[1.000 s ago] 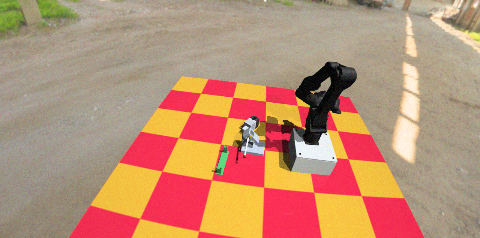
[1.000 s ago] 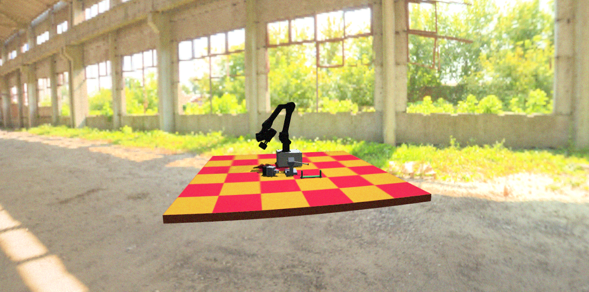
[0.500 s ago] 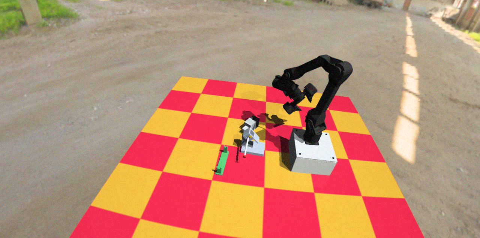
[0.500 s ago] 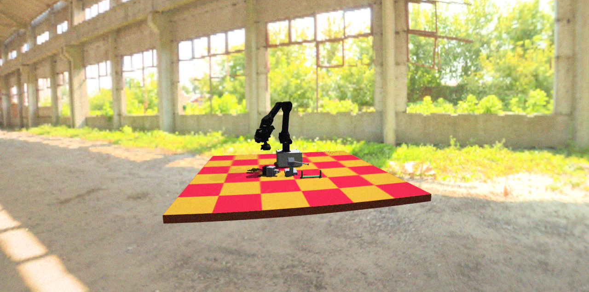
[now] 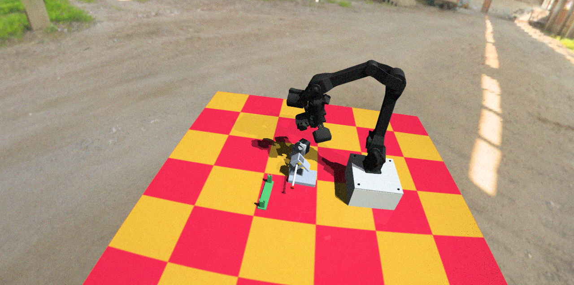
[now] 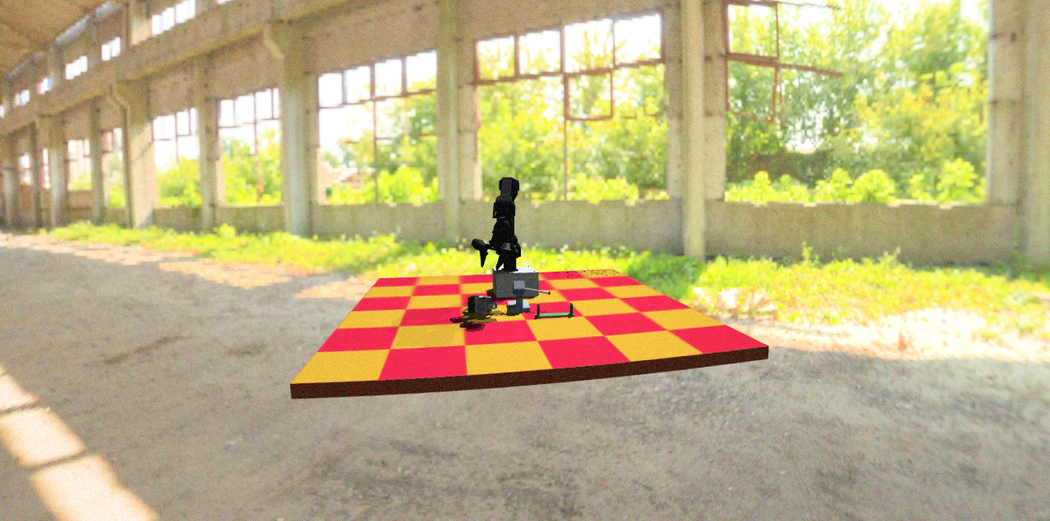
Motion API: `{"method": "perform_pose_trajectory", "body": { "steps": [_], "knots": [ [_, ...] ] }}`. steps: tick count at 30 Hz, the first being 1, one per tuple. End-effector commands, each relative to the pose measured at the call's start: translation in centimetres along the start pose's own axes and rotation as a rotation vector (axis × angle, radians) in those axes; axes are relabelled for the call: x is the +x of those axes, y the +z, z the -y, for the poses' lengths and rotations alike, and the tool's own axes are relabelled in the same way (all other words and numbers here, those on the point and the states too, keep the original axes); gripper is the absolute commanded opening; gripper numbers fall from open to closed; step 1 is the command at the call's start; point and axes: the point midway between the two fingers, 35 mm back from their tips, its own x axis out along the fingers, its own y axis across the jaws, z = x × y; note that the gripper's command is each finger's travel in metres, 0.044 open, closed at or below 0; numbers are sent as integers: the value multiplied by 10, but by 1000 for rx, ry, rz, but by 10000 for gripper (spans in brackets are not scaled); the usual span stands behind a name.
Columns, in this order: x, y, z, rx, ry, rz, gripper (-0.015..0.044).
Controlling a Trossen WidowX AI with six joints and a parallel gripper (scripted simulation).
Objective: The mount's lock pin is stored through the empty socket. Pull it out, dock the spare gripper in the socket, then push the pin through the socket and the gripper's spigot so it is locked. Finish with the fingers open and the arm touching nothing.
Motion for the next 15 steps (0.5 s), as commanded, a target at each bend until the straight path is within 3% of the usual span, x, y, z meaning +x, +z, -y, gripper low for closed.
{"method": "perform_pose_trajectory", "body": {
  "steps": [1,9,15],
  "knots": [
    [-26,43,-37,-351,42,111,300],
    [-88,102,-147,-1128,89,358,300],
    [-94,104,-158,-1194,91,379,300]
  ]
}}
